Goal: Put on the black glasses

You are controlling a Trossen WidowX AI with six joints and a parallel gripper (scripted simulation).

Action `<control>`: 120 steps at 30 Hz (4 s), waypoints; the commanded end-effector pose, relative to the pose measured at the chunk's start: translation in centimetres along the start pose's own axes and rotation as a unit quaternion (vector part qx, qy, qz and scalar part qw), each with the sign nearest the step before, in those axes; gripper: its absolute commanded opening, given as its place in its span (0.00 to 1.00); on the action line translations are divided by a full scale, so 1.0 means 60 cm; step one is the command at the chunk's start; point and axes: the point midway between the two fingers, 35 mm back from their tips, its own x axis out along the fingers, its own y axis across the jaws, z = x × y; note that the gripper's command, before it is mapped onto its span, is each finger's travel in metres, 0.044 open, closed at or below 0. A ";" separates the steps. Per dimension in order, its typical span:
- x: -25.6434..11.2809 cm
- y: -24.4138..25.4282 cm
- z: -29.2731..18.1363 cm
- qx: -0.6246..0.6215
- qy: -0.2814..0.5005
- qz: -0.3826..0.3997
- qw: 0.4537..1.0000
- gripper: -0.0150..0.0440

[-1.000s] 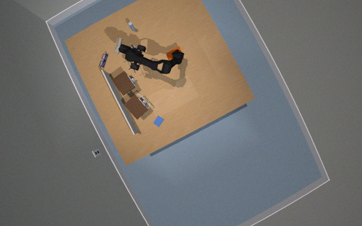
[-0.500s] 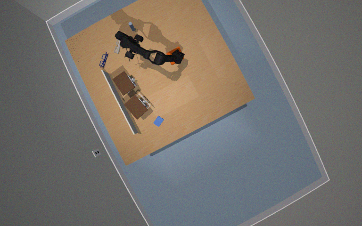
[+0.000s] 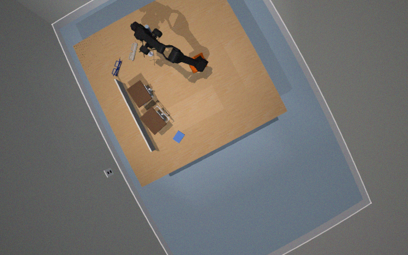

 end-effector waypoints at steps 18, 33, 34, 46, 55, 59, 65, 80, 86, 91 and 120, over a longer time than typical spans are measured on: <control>0.096 -0.006 0.009 0.004 -0.003 -0.002 1.000 0.25; 0.100 -0.017 -0.002 0.005 -0.003 -0.002 1.000 0.25; 0.100 -0.017 -0.003 0.005 -0.003 -0.002 1.000 0.25; 0.100 -0.024 -0.010 0.005 -0.003 -0.002 1.000 0.25; 0.100 -0.029 -0.015 0.005 -0.003 -0.002 1.000 0.25; 0.100 -0.031 -0.018 0.005 -0.003 -0.002 1.000 0.25; 0.100 -0.033 -0.022 0.005 -0.002 -0.002 1.000 0.25; 0.101 -0.040 -0.032 0.005 -0.002 -0.002 1.000 0.25; 0.101 -0.042 -0.036 0.005 -0.002 -0.002 1.000 0.25; 0.101 -0.044 -0.039 0.005 -0.002 -0.002 1.000 0.25; 0.101 -0.051 -0.061 0.005 -0.002 -0.002 1.000 0.25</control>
